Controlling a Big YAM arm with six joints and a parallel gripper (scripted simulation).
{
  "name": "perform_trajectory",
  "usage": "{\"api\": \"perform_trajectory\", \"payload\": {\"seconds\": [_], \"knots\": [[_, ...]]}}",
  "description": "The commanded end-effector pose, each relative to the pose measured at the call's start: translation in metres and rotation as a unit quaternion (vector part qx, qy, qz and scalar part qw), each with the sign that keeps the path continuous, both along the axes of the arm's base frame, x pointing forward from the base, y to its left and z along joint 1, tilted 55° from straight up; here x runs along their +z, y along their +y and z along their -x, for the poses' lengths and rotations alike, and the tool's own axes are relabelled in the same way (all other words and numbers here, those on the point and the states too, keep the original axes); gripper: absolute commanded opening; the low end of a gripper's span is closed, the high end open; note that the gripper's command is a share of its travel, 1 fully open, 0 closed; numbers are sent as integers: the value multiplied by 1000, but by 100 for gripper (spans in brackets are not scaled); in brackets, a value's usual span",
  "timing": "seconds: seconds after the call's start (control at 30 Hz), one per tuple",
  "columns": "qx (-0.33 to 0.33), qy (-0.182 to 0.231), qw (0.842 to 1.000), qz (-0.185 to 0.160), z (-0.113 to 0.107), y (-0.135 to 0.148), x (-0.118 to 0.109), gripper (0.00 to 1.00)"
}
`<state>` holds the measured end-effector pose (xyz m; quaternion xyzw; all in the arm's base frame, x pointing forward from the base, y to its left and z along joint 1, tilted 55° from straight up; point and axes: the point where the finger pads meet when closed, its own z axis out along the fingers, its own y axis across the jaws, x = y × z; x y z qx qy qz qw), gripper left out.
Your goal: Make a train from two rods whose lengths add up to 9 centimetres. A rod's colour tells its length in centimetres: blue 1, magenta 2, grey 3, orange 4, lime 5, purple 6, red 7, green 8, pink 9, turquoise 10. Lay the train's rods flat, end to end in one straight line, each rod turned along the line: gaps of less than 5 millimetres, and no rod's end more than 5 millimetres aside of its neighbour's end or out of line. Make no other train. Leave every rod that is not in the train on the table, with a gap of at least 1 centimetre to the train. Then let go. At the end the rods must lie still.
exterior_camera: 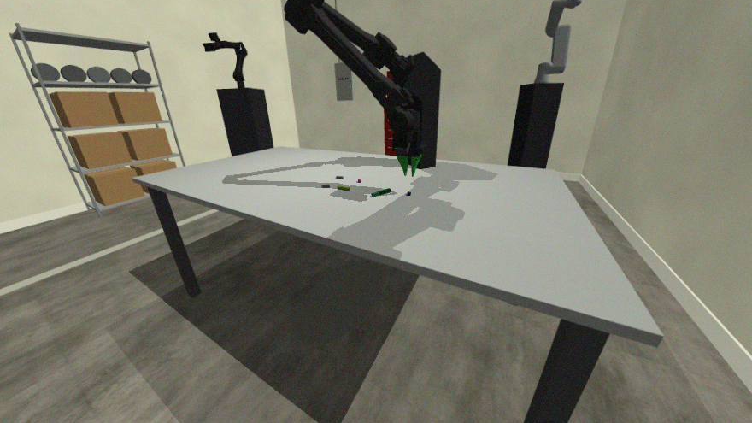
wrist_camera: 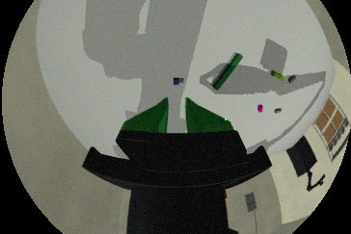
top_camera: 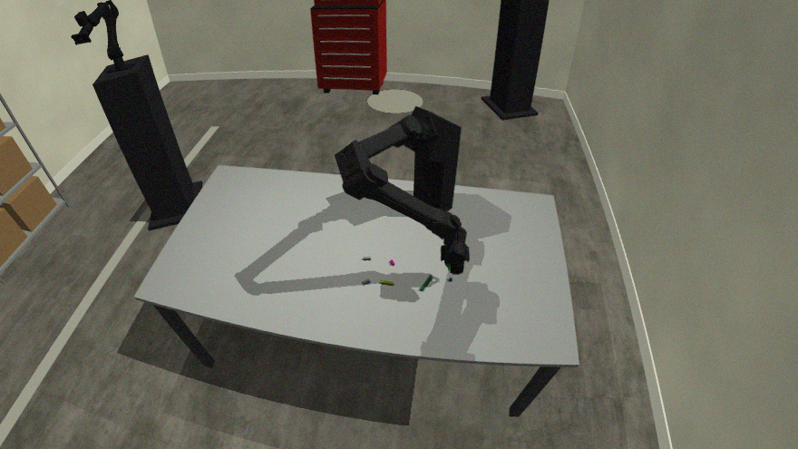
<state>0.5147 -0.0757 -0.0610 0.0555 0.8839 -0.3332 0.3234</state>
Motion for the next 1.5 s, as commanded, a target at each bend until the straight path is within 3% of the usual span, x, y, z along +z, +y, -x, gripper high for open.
{"api": "perform_trajectory", "payload": {"seconds": [0.0,0.87,1.3,1.47], "knots": [[-1,7,1000,0,3,0,-5,23],[-1,-4,1000,1,-13,-19,-9,23],[-1,0,1000,2,-24,-31,-27,23],[2,-7,1000,2,-29,-29,-21,23]]}}
